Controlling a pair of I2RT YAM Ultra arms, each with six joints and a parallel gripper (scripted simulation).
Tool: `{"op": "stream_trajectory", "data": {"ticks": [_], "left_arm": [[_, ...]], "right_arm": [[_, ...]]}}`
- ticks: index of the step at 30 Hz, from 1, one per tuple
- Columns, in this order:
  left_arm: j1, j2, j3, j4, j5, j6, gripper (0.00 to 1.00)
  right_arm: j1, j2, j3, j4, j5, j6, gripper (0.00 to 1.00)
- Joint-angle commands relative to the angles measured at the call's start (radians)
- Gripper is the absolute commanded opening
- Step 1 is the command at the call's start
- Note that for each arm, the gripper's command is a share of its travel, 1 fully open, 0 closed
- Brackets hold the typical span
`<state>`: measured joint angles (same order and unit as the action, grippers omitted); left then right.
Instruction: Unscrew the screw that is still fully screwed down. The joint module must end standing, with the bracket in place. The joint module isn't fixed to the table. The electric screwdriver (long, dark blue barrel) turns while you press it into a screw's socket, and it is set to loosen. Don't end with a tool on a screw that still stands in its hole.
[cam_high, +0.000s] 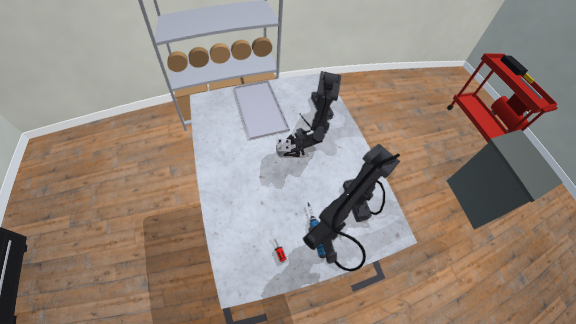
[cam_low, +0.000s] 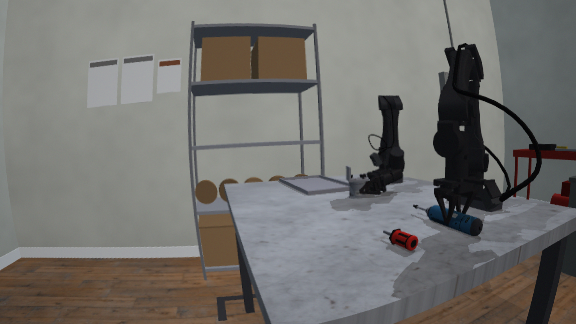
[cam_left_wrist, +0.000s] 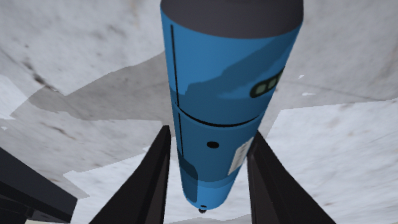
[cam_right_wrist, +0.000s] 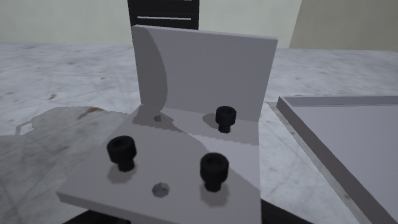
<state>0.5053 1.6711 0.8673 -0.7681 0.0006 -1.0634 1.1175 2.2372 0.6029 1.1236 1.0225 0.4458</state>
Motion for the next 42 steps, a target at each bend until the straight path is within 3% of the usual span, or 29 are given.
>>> {"op": "stream_trajectory", "data": {"ticks": [1, 11, 12, 28, 29, 42], "left_arm": [[-0.002, -0.008, 0.003, 0.001, -0.001, 0.001, 0.49], [-0.002, -0.008, 0.003, 0.001, -0.001, 0.001, 0.49], [-0.002, -0.008, 0.003, 0.001, -0.001, 0.001, 0.57], [-0.002, -0.008, 0.003, 0.001, -0.001, 0.001, 0.57], [-0.002, -0.008, 0.003, 0.001, -0.001, 0.001, 0.65], [-0.002, -0.008, 0.003, 0.001, -0.001, 0.001, 0.65]], "right_arm": [[-0.001, -0.006, 0.003, 0.002, 0.001, 0.001, 0.59], [-0.001, -0.006, 0.003, 0.002, 0.001, 0.001, 0.59], [-0.001, -0.006, 0.003, 0.002, 0.001, 0.001, 0.59], [-0.001, -0.006, 0.003, 0.002, 0.001, 0.001, 0.59], [-0.001, -0.006, 0.003, 0.002, 0.001, 0.001, 0.59], [-0.001, -0.006, 0.003, 0.002, 0.001, 0.001, 0.59]]}}
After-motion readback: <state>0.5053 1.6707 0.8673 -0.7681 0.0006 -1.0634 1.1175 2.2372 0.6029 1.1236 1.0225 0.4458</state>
